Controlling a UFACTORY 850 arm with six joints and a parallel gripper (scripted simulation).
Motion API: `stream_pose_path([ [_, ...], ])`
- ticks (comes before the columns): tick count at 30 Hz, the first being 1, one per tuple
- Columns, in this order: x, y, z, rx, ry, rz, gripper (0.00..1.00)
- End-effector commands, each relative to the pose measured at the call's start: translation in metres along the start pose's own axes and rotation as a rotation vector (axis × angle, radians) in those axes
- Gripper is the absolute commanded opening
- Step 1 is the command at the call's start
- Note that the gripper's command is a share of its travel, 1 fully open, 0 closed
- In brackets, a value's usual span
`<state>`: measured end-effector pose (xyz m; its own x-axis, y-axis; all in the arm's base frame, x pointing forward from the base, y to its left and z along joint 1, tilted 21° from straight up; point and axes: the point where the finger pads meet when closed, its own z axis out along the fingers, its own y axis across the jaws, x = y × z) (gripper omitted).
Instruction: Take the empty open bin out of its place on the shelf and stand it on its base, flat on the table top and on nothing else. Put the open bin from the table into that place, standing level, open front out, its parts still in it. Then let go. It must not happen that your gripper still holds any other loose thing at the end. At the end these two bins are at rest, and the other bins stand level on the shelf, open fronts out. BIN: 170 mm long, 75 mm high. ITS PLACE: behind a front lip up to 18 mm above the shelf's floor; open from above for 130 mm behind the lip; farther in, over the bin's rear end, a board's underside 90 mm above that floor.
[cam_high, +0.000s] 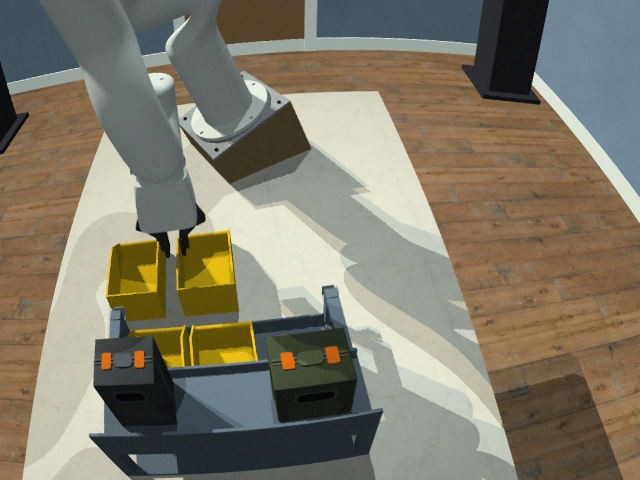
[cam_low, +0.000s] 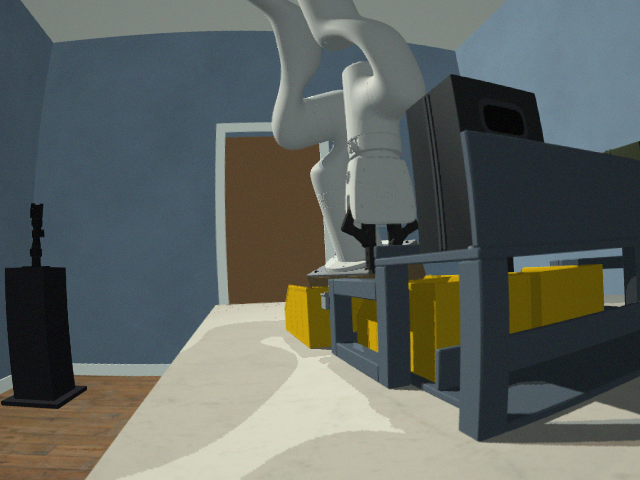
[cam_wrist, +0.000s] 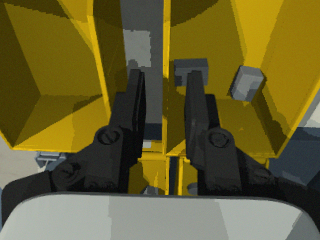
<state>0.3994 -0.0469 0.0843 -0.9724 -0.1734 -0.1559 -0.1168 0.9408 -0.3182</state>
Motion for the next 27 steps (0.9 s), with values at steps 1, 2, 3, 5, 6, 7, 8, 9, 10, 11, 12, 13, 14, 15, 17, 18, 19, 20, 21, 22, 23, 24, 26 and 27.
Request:
stream_pose_path([
  [1, -0.0006, -0.0001, -0.0003, 0.0, -0.001, 0.0, 0.26],
  [2, -0.0006, -0.0001, -0.0003, 0.0, -0.001, 0.0, 0.26],
  [3, -0.0006, -0.0001, -0.0003, 0.0, -0.001, 0.0, 0.26],
  [5, -0.0006, -0.0001, -0.0003, 0.0, -0.001, 0.0, 0.26],
  [6, -0.0006, -0.0001, -0.0003, 0.0, -0.001, 0.0, 0.26],
  [7, -0.0006, -0.0001, -0.0003, 0.0, -0.001, 0.0, 0.26],
  [8, -0.0006, -0.0001, -0.0003, 0.0, -0.001, 0.0, 0.26],
  [9, -0.0006, -0.0001, -0.0003, 0.0, -0.001, 0.0, 0.26],
  [10, -0.0006, -0.0001, -0.0002, 0.0, -0.001, 0.0, 0.26],
  [11, -0.0006, -0.0001, -0.0001, 0.0, -0.001, 0.0, 0.26],
  [12, -0.0006, -0.0001, 0.0, 0.0, -0.001, 0.0, 0.26],
  [13, -0.0006, -0.0001, 0.0002, 0.0, -0.001, 0.0, 0.26],
  [14, -0.0006, -0.0001, 0.0005, 0.0, -0.001, 0.0, 0.26],
  [15, -0.0006, -0.0001, 0.0008, 0.0, -0.001, 0.0, 0.26],
  [17, -0.0006, -0.0001, 0.0013, 0.0, -0.001, 0.0, 0.26],
  [18, -0.0006, -0.0001, 0.0013, 0.0, -0.001, 0.0, 0.26],
  [19, -0.0006, -0.0001, 0.0018, 0.0, -0.001, 0.0, 0.26],
  [20, -0.0006, -0.0001, 0.0024, 0.0, -0.001, 0.0, 0.26],
  [21, -0.0006, -0.0001, 0.003, 0.0, -0.001, 0.0, 0.26],
  [22, -0.0006, -0.0001, 0.0038, 0.0, -0.001, 0.0, 0.26],
  [23, -0.0006, -0.0001, 0.0046, 0.0, -0.001, 0.0, 0.26],
  [24, -0.0006, -0.0001, 0.0056, 0.0, -0.001, 0.0, 0.26],
  [26, -0.0006, -0.0001, 0.0077, 0.0, -0.001, 0.0, 0.26],
  [27, -0.0006, -0.0001, 0.0088, 0.0, -0.001, 0.0, 0.26],
])
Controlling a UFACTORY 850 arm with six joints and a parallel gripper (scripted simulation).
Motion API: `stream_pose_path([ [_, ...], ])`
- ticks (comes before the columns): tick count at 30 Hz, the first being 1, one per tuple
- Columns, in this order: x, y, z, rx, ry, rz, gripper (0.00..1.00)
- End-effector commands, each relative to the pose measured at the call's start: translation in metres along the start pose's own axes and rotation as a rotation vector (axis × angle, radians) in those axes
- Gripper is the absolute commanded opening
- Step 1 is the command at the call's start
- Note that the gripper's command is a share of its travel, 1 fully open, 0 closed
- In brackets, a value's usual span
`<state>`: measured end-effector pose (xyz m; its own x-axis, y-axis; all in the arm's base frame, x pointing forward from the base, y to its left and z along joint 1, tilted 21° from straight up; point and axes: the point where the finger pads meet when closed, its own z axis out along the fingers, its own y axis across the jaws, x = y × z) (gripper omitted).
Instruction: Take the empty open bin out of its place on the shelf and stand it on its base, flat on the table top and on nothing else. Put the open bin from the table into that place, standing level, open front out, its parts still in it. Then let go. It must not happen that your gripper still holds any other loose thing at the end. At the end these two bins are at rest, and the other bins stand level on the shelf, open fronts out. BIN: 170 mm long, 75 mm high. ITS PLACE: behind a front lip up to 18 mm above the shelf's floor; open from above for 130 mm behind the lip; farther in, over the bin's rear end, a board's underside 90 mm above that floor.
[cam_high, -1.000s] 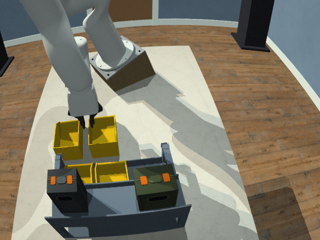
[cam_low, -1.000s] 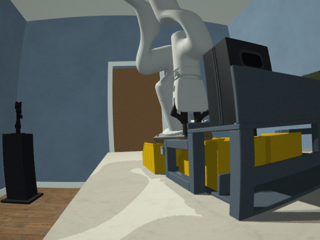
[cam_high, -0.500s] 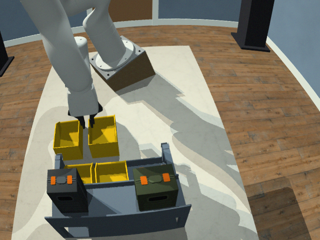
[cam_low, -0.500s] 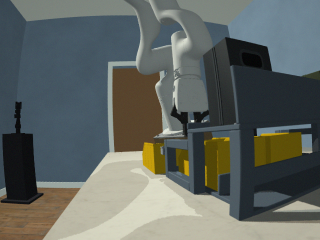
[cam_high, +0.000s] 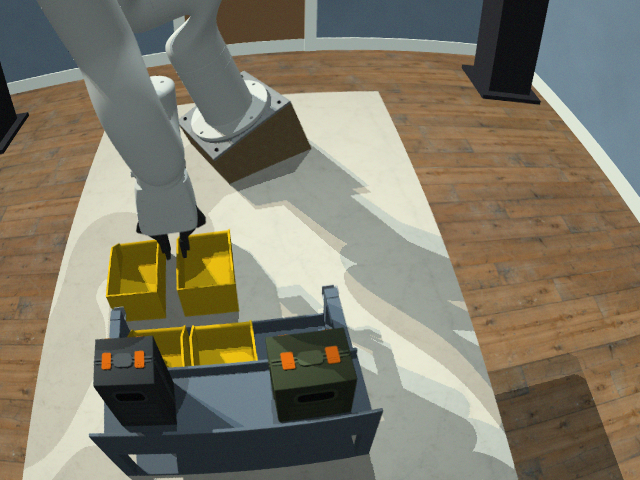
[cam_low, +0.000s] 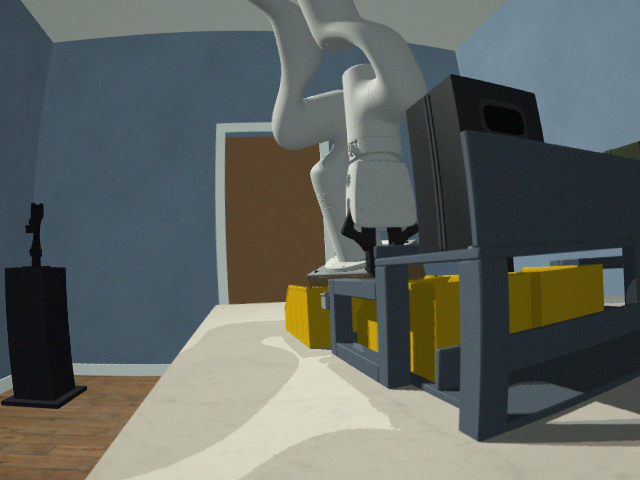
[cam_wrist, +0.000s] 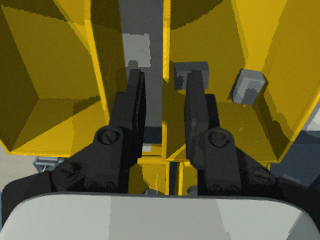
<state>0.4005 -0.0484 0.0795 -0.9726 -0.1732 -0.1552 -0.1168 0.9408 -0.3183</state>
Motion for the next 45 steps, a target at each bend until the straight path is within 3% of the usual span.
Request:
stream_pose_path([
  [1, -0.001, 0.0, 0.005, 0.0, -0.002, 0.0, 0.26],
  [23, -0.001, 0.0, 0.033, 0.0, -0.002, 0.0, 0.26],
  [45, -0.001, 0.0, 0.038, 0.0, -0.002, 0.0, 0.26],
])
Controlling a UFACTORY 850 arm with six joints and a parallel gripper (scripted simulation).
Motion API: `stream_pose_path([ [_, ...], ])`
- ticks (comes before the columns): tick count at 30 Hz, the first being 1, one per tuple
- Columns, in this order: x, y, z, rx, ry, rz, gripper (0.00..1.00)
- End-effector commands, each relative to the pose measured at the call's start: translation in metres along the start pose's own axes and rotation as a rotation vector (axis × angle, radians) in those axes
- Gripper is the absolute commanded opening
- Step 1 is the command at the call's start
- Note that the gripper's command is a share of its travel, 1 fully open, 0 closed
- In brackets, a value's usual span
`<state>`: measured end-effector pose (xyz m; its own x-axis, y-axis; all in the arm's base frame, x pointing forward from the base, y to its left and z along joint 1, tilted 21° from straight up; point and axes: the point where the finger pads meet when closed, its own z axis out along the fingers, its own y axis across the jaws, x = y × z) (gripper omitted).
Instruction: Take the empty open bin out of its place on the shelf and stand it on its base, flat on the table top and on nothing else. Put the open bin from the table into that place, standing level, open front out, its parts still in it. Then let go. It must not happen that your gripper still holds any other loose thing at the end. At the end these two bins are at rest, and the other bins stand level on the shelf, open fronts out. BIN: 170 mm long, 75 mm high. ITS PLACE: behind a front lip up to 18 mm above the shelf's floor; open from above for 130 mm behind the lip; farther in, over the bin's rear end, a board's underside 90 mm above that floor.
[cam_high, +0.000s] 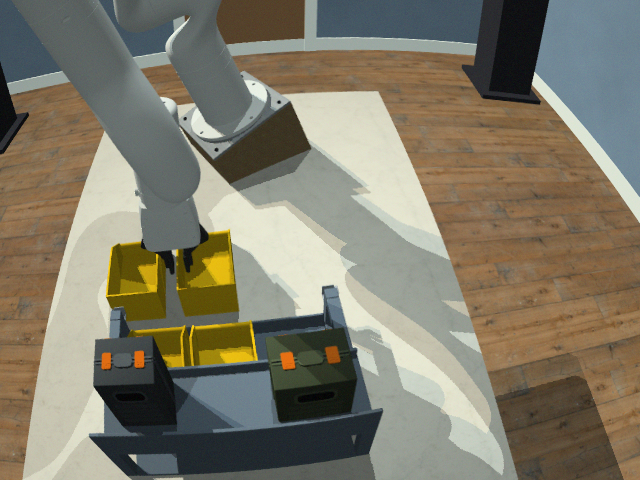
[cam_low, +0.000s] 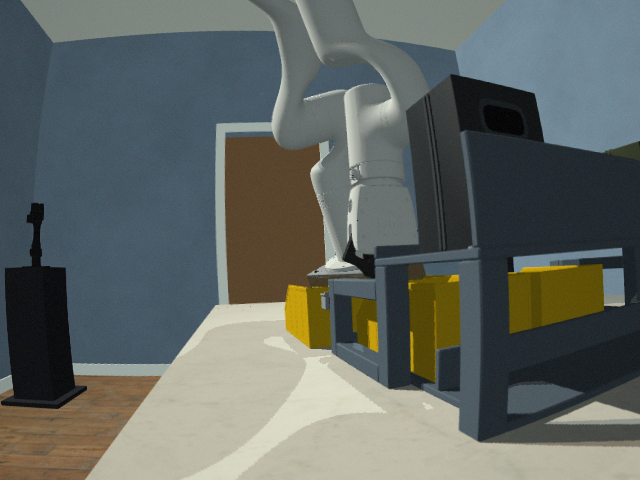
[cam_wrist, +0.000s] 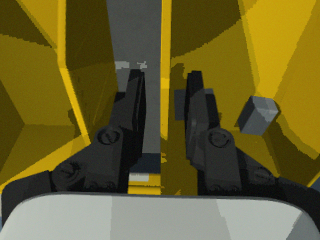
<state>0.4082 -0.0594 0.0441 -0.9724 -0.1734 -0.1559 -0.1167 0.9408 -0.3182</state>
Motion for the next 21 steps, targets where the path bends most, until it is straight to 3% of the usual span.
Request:
stream_pose_path([
  [1, -0.0005, -0.0001, -0.0002, 0.0, -0.001, 0.0, 0.26],
  [3, -0.0005, -0.0001, -0.0002, 0.0, -0.001, 0.0, 0.26],
  [4, -0.0005, -0.0001, -0.0002, 0.0, -0.001, 0.0, 0.0],
  [21, -0.0005, -0.0001, -0.0002, 0.0, -0.001, 0.0, 0.0],
])
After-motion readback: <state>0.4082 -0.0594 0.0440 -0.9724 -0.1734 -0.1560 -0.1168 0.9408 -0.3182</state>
